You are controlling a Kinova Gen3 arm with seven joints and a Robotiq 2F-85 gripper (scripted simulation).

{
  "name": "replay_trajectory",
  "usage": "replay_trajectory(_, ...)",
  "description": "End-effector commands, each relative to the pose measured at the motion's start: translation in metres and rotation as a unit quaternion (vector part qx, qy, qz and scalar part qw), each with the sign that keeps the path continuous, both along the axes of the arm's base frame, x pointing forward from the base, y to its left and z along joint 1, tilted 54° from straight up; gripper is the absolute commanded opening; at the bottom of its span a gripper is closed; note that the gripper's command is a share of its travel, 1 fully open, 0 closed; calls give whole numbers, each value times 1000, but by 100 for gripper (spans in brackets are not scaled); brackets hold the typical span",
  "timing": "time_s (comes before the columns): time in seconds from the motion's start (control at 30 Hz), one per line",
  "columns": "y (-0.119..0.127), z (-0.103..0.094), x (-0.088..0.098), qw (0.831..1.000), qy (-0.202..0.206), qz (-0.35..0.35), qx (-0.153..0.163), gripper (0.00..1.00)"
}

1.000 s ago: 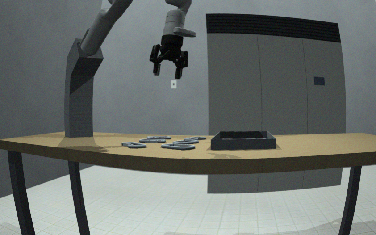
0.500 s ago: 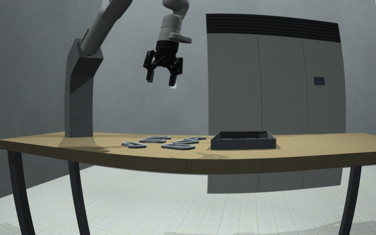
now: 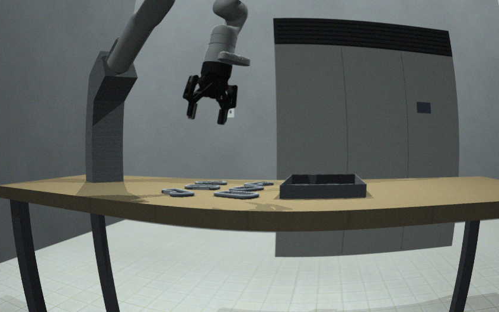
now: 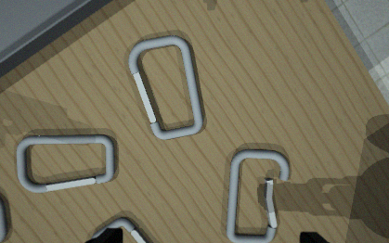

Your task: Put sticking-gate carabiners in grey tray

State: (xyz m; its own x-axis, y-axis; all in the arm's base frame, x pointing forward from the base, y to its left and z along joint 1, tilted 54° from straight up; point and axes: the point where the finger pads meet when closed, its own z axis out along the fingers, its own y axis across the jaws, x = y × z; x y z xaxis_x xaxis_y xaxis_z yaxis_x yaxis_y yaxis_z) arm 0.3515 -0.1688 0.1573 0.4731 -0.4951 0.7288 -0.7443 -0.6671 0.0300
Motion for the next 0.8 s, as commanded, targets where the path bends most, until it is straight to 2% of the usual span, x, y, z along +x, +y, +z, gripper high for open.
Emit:
replay_trajectory(0.0, -34, -13, -7, 999, -48, 17, -1, 100)
replay_trajectory(0.27, -34, -13, -7, 999, -48, 17, -1, 100)
replay_trajectory(0.3, -73, -28, -11, 997, -68, 20, 0, 100)
replay_trajectory(0.77, -73, -28, -11, 997, -68, 20, 0, 100)
